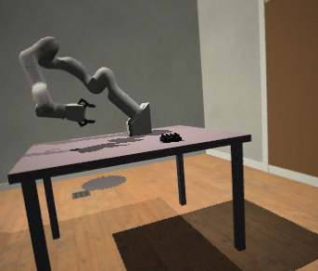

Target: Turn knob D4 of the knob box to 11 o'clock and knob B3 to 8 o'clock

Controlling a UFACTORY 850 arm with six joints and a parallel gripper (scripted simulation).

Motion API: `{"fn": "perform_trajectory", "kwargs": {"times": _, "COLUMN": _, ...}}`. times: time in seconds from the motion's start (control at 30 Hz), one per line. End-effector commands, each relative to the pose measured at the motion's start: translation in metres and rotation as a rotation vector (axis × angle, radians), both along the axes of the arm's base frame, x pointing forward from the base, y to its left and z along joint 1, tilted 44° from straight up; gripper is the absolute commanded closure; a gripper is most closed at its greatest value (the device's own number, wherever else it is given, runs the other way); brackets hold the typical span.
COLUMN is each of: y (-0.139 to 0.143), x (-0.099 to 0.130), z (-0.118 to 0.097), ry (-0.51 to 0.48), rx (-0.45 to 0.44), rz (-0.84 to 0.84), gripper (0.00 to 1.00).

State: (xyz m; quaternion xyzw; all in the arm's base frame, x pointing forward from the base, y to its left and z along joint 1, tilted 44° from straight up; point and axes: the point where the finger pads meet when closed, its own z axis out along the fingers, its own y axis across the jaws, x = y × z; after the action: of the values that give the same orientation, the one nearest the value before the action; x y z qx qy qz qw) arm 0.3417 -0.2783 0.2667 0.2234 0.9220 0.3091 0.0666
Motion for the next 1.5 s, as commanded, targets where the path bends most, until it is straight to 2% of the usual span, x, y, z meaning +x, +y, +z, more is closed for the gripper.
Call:
{"fn": "perform_trajectory", "kwargs": {"times": 0.0, "y": 0.012, "x": 0.002, "z": -0.020, "ry": 0.042, "rx": -0.027, "rz": 0.149, "gripper": 0.00}}
{"fn": "perform_trajectory", "kwargs": {"times": 0.33, "y": 0.030, "x": 0.003, "z": -0.060, "ry": 0.106, "rx": -0.078, "rz": 0.462, "gripper": 0.00}}
{"fn": "perform_trajectory", "kwargs": {"times": 0.4, "y": 0.030, "x": 0.003, "z": -0.060, "ry": 0.106, "rx": -0.078, "rz": 0.462, "gripper": 0.00}}
{"fn": "perform_trajectory", "kwargs": {"times": 0.43, "y": 0.034, "x": 0.003, "z": -0.071, "ry": 0.122, "rx": -0.092, "rz": 0.554, "gripper": 0.00}}
{"fn": "perform_trajectory", "kwargs": {"times": 0.9, "y": 0.047, "x": 0.010, "z": -0.118, "ry": 0.181, "rx": -0.147, "rz": 0.983, "gripper": 0.00}}
{"fn": "perform_trajectory", "kwargs": {"times": 0.97, "y": 0.047, "x": 0.010, "z": -0.118, "ry": 0.181, "rx": -0.147, "rz": 0.983, "gripper": 0.00}}
{"fn": "perform_trajectory", "kwargs": {"times": 1.0, "y": 0.049, "x": 0.013, "z": -0.128, "ry": 0.191, "rx": -0.157, "rz": 1.077, "gripper": 0.00}}
{"fn": "perform_trajectory", "kwargs": {"times": 1.47, "y": 0.058, "x": 0.033, "z": -0.171, "ry": 0.226, "rx": -0.194, "rz": 1.513, "gripper": 0.00}}
